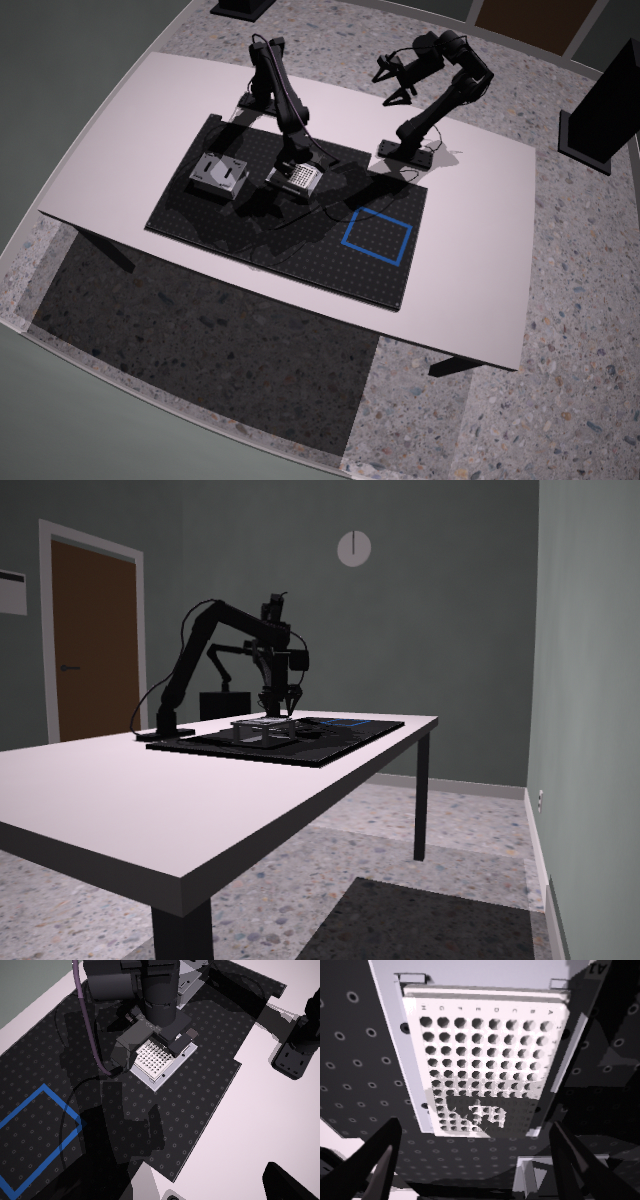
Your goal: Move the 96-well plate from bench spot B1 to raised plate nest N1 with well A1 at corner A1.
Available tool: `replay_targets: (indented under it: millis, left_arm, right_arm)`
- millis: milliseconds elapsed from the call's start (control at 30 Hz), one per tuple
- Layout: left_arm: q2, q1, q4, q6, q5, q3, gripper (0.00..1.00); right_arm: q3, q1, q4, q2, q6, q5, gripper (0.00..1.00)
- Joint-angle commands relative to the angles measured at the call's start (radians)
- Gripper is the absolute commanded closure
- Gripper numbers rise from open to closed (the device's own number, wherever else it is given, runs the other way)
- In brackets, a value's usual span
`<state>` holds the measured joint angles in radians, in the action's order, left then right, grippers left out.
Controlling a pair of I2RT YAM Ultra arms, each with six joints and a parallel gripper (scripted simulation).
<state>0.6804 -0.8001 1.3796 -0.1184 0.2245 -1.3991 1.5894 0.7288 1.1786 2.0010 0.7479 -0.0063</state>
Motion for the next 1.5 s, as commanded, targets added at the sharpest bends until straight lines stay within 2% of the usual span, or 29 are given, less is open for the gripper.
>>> replay_targets:
  millis: [0, 1000, 1033, 1100, 1133, 1200, 1467]
  left_arm:
    - [-0.018, -0.014, 0.005, 0.009, -0.009, -0.023, 0.0]
    - [-0.019, -0.039, 0.002, 0.023, -0.03, -0.023, 0.0]
    - [-0.019, -0.039, 0.002, 0.024, -0.03, -0.023, 0.0]
    - [-0.019, -0.04, 0.002, 0.024, -0.031, -0.023, 0.0]
    - [-0.019, -0.041, 0.002, 0.025, -0.032, -0.023, 0.0]
    - [-0.01, -0.049, 0.001, 0.032, -0.043, -0.012, 0.0]
    - [-0.01, -0.063, -0.001, 0.041, -0.055, -0.012, 0.0]
  right_arm:
    - [-0.02, 0.006, -0.045, 0.001, 0.006, 0.006, 0.0]
    - [-0.101, 0.006, -0.156, 0.024, 0.006, 0.006, 0.0]
    - [-0.101, 0.006, -0.156, 0.024, 0.006, 0.006, 0.04]
    - [-0.101, 0.006, -0.156, 0.024, 0.006, 0.006, 0.04]
    - [-0.101, 0.006, -0.156, 0.024, 0.006, 0.006, 0.08]
    - [-0.101, 0.006, -0.156, 0.024, 0.006, 0.006, 0.08]
    - [-0.108, 0.006, -0.157, 0.011, 0.006, 0.006, 0.2]
